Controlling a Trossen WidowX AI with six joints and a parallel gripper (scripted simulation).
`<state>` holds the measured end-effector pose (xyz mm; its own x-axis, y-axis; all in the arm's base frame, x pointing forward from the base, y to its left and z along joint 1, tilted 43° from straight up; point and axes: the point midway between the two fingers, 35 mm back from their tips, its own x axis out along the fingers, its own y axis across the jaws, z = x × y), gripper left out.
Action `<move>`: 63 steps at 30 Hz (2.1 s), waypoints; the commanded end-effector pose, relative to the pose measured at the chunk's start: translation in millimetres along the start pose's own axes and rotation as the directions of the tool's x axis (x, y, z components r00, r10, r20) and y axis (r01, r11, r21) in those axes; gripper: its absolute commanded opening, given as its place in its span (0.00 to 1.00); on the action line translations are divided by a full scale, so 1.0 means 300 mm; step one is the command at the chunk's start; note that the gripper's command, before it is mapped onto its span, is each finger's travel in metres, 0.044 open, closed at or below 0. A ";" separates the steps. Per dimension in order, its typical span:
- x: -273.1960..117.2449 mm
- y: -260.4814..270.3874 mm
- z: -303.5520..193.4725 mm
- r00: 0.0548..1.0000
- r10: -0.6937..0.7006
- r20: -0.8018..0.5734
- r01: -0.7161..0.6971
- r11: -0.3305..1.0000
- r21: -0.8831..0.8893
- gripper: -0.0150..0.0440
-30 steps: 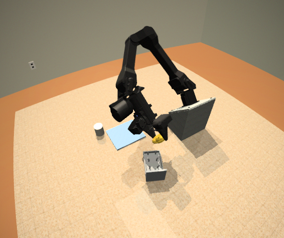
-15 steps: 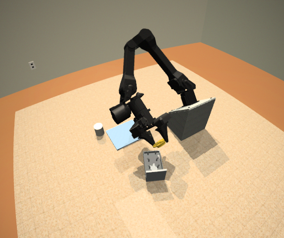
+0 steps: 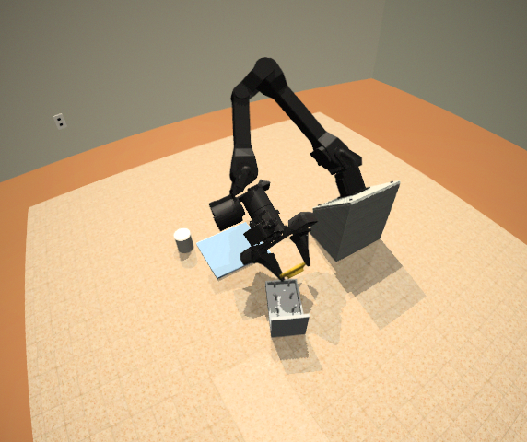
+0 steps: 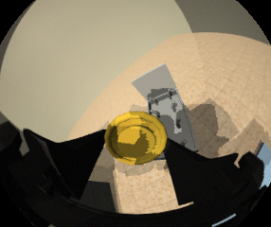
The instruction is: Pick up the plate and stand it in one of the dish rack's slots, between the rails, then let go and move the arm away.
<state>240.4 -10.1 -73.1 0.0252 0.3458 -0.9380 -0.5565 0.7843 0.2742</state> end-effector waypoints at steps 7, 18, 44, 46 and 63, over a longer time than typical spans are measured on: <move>-0.011 -0.024 -0.008 0.983 0.009 0.183 0.034 0.973 -0.228 0.25; -0.036 -0.050 -0.024 0.932 -0.013 0.361 0.181 0.882 -0.436 0.25; -0.061 -0.067 -0.036 0.857 -0.054 0.512 0.386 0.725 -0.570 0.25; -0.043 -0.065 -0.025 0.860 -0.054 0.508 0.382 0.728 -0.569 0.25; 0.005 -0.063 0.012 0.856 -0.058 0.514 0.392 0.722 -0.570 0.25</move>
<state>253.8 -25.6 -74.8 0.4861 0.5141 -0.7067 -0.8634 0.4076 -0.2974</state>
